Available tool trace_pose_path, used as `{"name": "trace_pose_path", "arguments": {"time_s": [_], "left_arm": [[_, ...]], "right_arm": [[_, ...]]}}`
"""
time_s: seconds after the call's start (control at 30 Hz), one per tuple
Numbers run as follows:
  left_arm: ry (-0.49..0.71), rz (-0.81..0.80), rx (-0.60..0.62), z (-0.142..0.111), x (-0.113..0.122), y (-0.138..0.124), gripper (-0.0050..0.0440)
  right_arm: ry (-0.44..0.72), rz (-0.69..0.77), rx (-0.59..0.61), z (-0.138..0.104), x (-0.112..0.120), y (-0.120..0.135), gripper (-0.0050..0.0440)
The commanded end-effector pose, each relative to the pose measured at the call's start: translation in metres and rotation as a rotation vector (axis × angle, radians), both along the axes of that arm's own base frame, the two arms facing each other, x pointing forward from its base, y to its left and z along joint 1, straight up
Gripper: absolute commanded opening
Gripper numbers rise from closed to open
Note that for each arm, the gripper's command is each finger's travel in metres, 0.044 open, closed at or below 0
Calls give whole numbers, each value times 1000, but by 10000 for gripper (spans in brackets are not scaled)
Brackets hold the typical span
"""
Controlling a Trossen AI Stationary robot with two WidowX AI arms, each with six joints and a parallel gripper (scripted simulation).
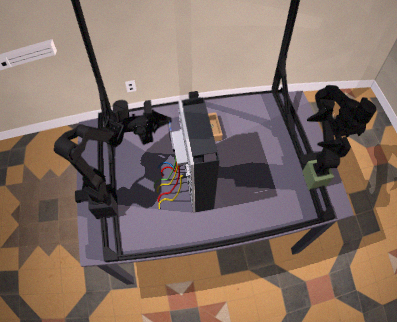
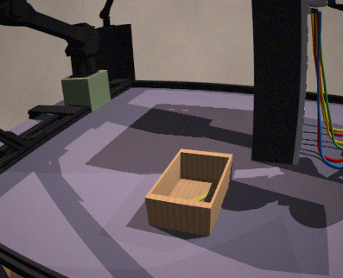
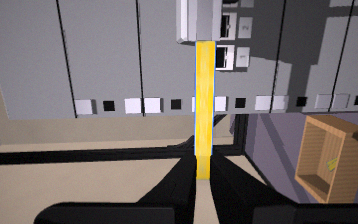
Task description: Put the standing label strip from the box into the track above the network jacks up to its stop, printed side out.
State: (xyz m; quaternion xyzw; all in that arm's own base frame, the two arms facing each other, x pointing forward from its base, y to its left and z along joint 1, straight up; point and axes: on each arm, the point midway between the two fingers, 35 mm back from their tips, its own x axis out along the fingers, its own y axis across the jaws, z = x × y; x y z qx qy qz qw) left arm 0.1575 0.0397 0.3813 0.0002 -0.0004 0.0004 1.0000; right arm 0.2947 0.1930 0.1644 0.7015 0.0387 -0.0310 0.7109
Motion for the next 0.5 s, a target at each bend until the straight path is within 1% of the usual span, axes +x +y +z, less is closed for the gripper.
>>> {"name": "trace_pose_path", "arguments": {"time_s": [0.0,0.47], "left_arm": [[0,-1,5,2,0,0,440],[0,-1,5,2,0,0,440]], "right_arm": [[-18,1,22,11,1,1,-50],[-18,1,22,11,1,3,-50]]}}
